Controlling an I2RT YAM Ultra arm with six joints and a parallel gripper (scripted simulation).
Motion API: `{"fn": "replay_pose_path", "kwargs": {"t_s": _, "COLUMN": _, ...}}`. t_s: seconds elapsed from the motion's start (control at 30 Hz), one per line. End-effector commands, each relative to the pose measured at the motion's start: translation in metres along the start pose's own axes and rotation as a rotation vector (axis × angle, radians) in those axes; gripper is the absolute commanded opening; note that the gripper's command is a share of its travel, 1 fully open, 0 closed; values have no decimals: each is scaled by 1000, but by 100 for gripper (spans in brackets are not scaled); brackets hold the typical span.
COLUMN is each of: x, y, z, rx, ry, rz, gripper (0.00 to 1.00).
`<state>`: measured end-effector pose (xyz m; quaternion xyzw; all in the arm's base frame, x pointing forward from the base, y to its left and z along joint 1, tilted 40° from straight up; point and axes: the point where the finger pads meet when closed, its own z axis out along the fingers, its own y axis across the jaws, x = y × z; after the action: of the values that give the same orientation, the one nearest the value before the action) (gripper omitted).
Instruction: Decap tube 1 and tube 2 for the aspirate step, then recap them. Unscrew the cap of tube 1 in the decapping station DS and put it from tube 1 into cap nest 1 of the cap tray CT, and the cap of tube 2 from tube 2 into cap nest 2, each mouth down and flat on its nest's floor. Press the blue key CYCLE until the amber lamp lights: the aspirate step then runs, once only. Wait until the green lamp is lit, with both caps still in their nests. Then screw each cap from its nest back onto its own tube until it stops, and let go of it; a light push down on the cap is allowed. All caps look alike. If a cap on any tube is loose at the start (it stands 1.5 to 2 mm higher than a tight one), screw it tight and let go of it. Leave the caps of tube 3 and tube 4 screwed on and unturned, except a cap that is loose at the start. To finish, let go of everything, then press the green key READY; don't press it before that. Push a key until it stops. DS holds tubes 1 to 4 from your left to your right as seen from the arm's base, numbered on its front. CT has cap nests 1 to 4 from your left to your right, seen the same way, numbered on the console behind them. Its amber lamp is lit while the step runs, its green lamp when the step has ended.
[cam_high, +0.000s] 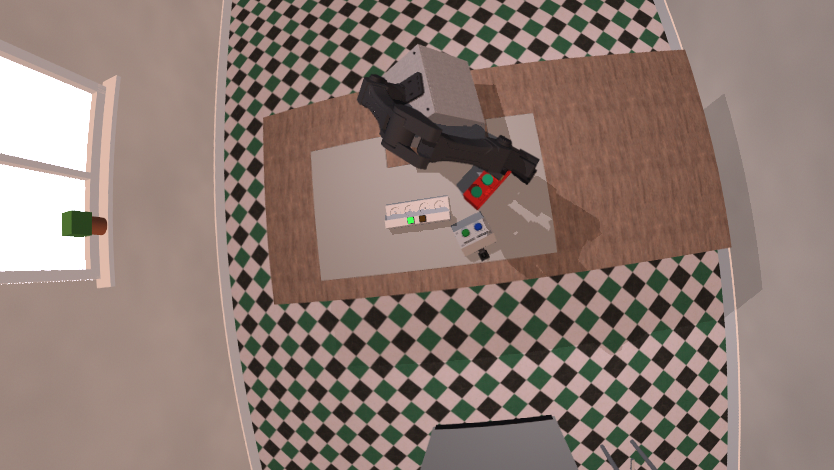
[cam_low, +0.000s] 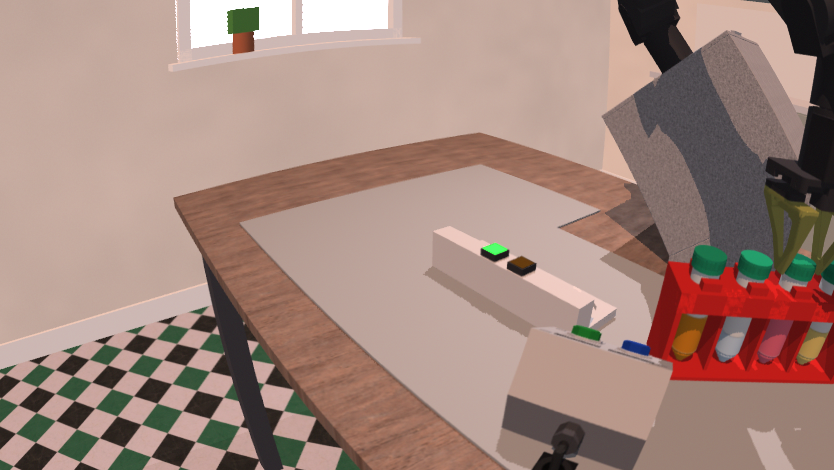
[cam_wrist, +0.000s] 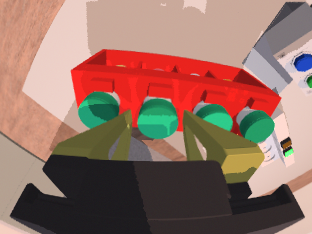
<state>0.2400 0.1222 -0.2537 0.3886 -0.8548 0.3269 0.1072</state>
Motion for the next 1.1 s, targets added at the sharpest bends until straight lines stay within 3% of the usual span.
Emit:
{"fn": "replay_pose_path", "kwargs": {"t_s": 0.0, "x": -3, "y": 0, "z": -4, "rx": 2, "ry": -13, "rz": -161, "gripper": 49}}
{"fn": "replay_pose_path", "kwargs": {"t_s": 0.27, "x": -3, "y": 0, "z": -4, "rx": 4, "ry": -13, "rz": -466, "gripper": 49}}
{"fn": "replay_pose_path", "kwargs": {"t_s": 0.53, "x": -3, "y": 0, "z": -4, "rx": 4, "ry": -13, "rz": -466, "gripper": 49}}
{"fn": "replay_pose_path", "kwargs": {"t_s": 0.57, "x": -3, "y": 0, "z": -4, "rx": 4, "ry": -13, "rz": -466, "gripper": 0}}
{"fn": "replay_pose_path", "kwargs": {"t_s": 1.07, "x": -3, "y": 0, "z": -4, "rx": 4, "ry": -13, "rz": -433, "gripper": 0}}
